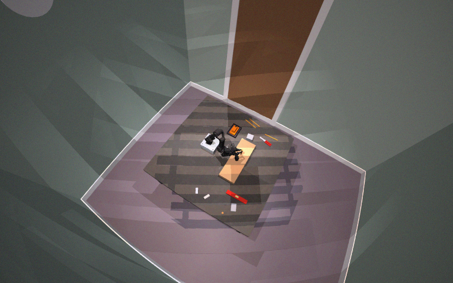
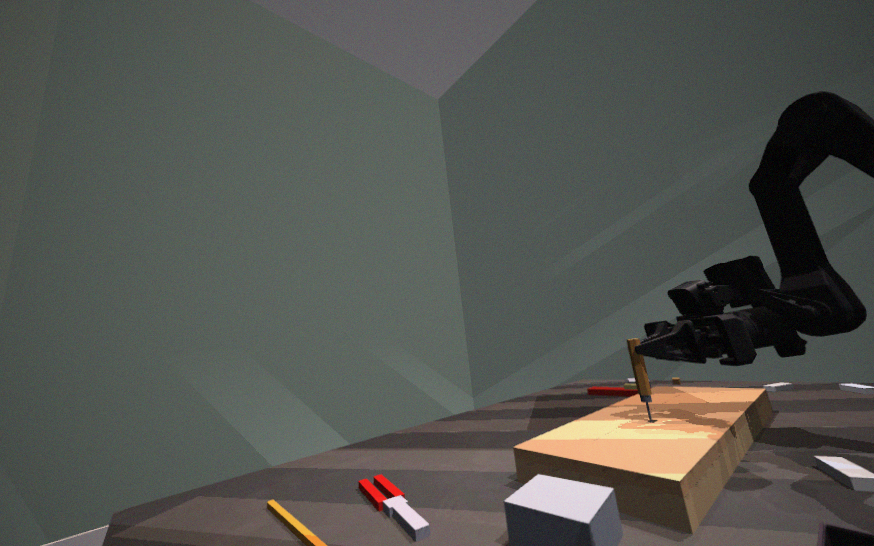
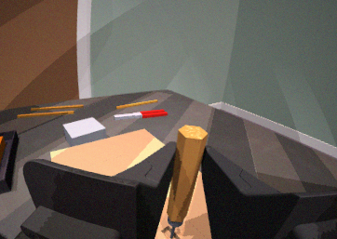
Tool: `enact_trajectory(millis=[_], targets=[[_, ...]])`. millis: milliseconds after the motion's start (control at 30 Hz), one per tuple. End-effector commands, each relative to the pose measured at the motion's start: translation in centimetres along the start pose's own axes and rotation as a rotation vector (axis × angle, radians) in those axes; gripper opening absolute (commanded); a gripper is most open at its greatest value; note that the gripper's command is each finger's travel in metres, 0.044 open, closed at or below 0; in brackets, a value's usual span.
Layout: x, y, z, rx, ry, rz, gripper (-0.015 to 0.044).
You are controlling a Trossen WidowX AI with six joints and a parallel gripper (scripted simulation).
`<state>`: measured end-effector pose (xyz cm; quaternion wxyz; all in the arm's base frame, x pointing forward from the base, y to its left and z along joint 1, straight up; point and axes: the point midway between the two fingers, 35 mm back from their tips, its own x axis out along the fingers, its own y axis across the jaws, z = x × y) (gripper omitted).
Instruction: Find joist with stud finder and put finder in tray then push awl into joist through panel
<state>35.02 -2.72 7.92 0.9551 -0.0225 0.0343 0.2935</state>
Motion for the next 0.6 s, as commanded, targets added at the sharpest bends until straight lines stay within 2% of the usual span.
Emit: enact_trajectory(millis=[0, 567], targets=[[-0.01, 0.03, -0.47, 0.007, 0.004, -0.003, 0.0], [0.0, 0.03, -0.32, 0.002, 0.001, -0.001, 0.0]])
